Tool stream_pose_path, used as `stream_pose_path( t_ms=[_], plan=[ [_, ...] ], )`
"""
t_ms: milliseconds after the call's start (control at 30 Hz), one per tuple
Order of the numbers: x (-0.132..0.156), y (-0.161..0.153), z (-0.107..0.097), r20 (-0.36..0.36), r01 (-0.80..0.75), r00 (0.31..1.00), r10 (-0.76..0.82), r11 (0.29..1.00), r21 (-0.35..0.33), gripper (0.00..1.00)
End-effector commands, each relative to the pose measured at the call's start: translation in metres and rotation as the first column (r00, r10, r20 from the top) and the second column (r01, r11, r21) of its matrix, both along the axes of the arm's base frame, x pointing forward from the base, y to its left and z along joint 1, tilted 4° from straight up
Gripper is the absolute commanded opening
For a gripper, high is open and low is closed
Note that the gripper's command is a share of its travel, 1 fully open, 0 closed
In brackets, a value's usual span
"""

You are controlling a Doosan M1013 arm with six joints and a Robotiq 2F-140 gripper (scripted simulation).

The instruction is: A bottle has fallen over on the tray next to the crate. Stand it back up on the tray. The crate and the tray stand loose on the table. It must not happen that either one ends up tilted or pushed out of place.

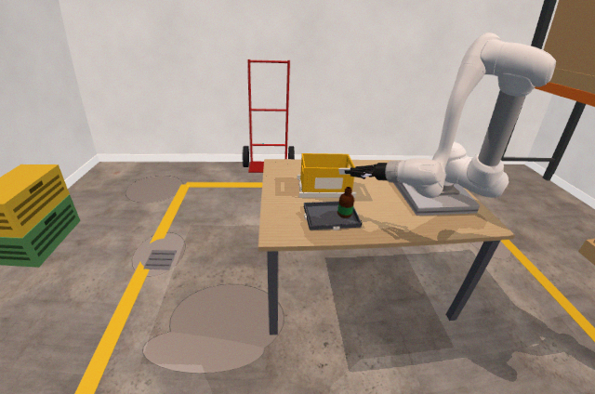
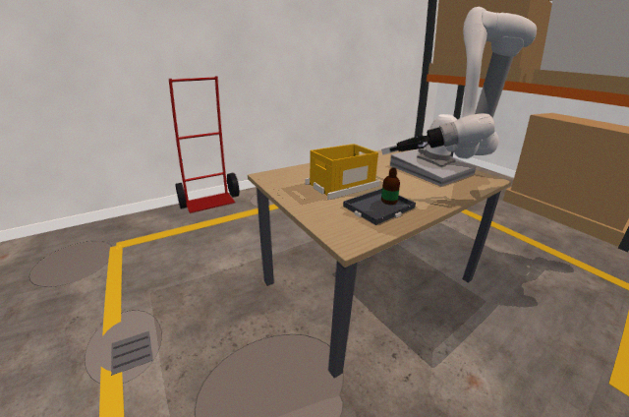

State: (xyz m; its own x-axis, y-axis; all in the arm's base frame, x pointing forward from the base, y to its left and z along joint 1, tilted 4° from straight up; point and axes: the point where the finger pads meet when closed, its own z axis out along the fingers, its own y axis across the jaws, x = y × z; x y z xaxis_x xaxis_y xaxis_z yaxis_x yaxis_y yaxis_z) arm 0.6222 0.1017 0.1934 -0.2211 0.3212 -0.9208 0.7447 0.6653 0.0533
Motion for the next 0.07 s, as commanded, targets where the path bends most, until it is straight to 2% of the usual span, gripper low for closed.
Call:
stream_pose_path(
  t_ms=[0,33],
  plan=[
    [0.0002,-0.0041,0.0029,0.002,0.011,1.000,-0.011,1.000,-0.001,0.10],
    [0.0002,-0.0041,0.0029,0.002,0.011,1.000,-0.011,1.000,-0.001,0.10]
  ],
)
